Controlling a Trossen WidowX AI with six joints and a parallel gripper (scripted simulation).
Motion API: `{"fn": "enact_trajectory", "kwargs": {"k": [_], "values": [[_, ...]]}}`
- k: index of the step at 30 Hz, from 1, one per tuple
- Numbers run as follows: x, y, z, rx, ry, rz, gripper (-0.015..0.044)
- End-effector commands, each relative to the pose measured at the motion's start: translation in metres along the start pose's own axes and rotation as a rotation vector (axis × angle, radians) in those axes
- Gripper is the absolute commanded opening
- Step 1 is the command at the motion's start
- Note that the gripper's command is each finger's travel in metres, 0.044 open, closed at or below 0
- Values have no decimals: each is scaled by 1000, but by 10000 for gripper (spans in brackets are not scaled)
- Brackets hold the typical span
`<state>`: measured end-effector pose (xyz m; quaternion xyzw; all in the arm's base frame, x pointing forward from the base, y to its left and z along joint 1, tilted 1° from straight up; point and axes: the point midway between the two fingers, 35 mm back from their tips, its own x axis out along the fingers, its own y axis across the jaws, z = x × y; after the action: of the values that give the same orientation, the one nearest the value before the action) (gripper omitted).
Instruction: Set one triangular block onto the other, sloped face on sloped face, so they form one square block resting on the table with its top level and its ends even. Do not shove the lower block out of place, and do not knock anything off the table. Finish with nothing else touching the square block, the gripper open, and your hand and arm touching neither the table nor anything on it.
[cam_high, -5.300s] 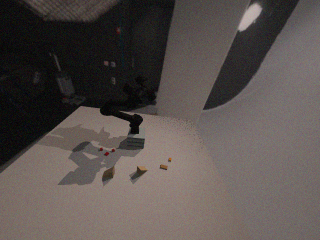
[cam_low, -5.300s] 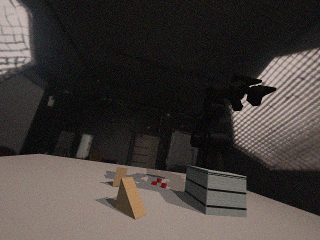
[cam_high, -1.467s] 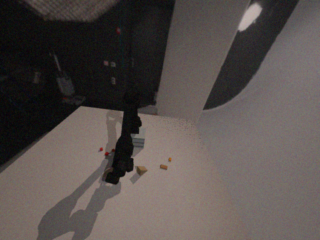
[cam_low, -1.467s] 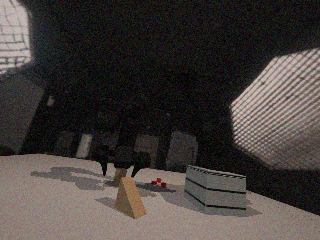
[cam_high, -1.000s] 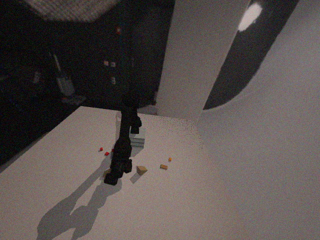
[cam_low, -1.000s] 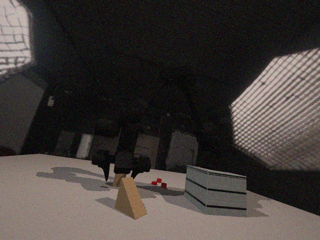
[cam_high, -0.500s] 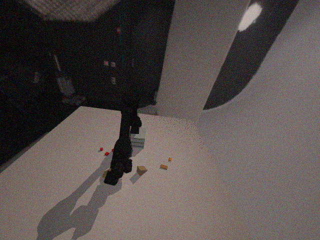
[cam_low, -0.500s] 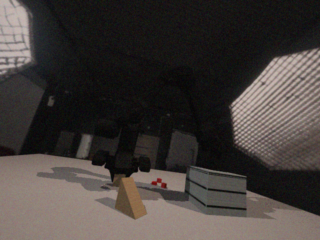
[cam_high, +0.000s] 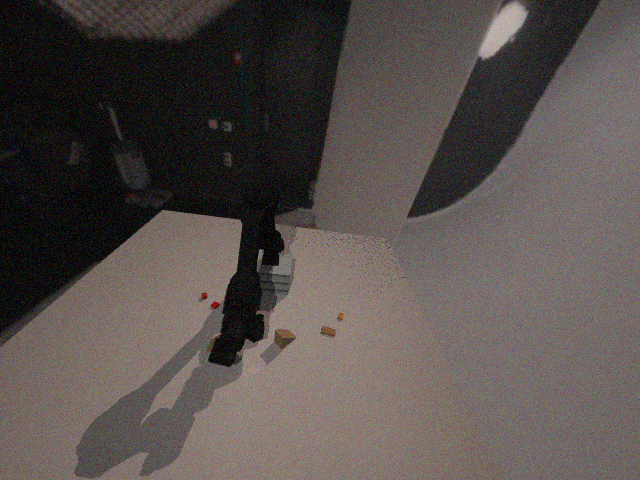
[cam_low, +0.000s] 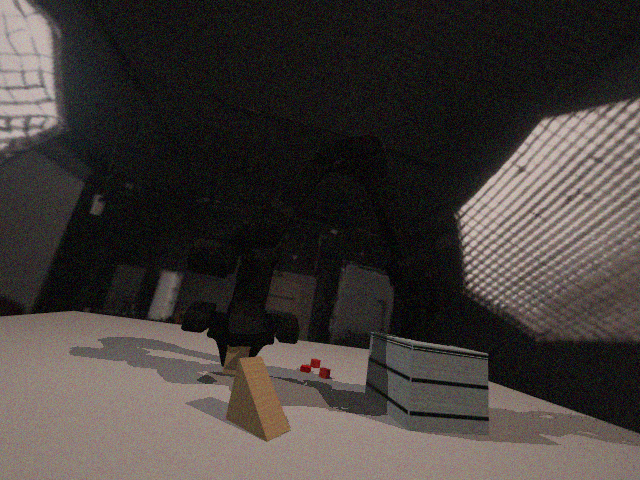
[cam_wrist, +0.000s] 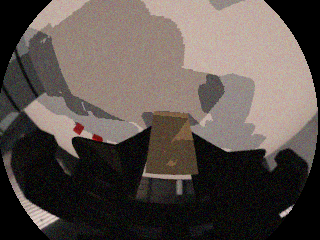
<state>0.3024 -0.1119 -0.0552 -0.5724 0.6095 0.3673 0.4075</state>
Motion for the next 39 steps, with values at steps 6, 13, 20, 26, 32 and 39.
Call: {"fn": "enact_trajectory", "kwargs": {"k": [6, 13, 20, 26, 32, 39], "values": [[-6, -1, -16, 6, -208, -2, 0], [-9, -1, -29, 8, -387, -1, 0], [-9, -1, -42, 9, -566, 0, 0], [-8, -1, -53, 10, -712, 2, 0], [-5, 0, -63, 11, -858, 3, 0], [1, 0, -75, 13, -1039, 5, 0]]}}
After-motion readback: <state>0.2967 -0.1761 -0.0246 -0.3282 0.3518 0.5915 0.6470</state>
